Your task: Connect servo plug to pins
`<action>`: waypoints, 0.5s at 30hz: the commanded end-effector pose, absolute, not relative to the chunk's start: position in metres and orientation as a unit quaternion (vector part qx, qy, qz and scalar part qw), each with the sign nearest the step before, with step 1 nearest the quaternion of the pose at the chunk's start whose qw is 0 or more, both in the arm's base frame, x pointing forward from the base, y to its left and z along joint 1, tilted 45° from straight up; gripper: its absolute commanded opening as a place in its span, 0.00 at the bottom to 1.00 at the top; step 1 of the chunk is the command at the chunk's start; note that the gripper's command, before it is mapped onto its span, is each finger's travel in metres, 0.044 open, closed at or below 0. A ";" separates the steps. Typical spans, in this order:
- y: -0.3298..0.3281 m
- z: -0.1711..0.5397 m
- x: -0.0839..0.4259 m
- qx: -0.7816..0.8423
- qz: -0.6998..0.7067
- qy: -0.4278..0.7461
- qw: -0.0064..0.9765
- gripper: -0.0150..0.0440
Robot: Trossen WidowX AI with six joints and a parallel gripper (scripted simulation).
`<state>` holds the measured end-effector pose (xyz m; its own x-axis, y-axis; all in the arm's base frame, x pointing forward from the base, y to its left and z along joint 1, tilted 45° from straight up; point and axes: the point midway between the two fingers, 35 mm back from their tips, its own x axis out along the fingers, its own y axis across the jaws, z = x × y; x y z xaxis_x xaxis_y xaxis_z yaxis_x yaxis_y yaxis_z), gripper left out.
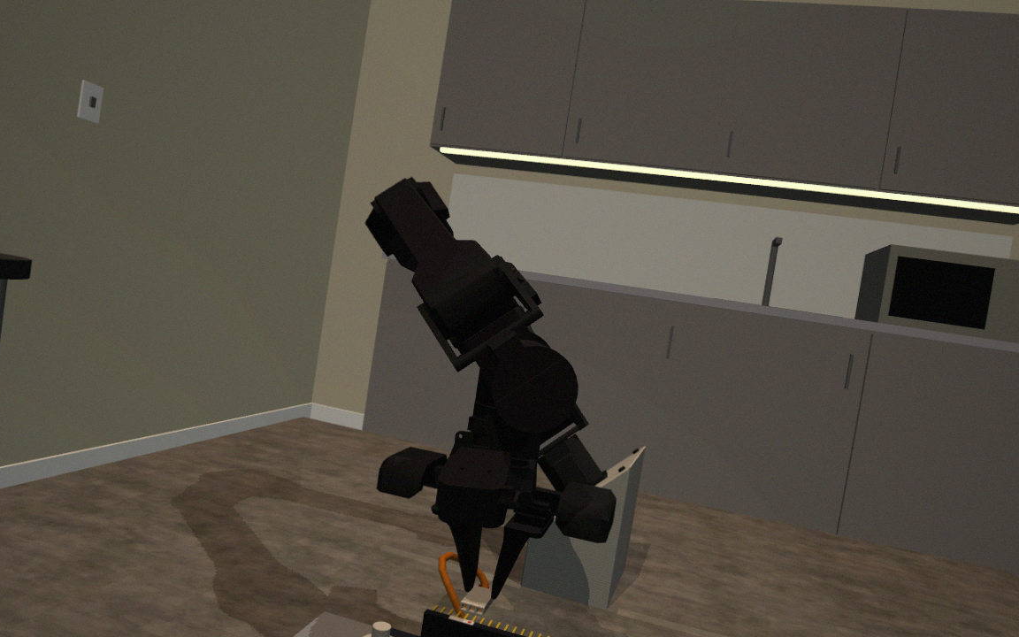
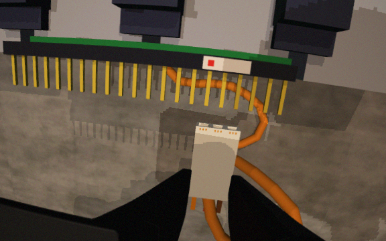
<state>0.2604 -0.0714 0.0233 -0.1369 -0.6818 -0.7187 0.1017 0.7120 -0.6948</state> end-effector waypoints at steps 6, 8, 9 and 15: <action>-0.074 0.023 0.268 -0.216 -0.315 0.686 0.620 0.25; -0.074 0.023 0.269 -0.216 -0.315 0.686 0.620 0.25; -0.074 0.023 0.270 -0.216 -0.315 0.686 0.620 0.25; -0.075 0.023 0.274 -0.216 -0.315 0.686 0.620 0.25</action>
<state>0.2707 -0.0736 0.0228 -0.1378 -0.6818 -0.7185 0.1018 0.7118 -0.6950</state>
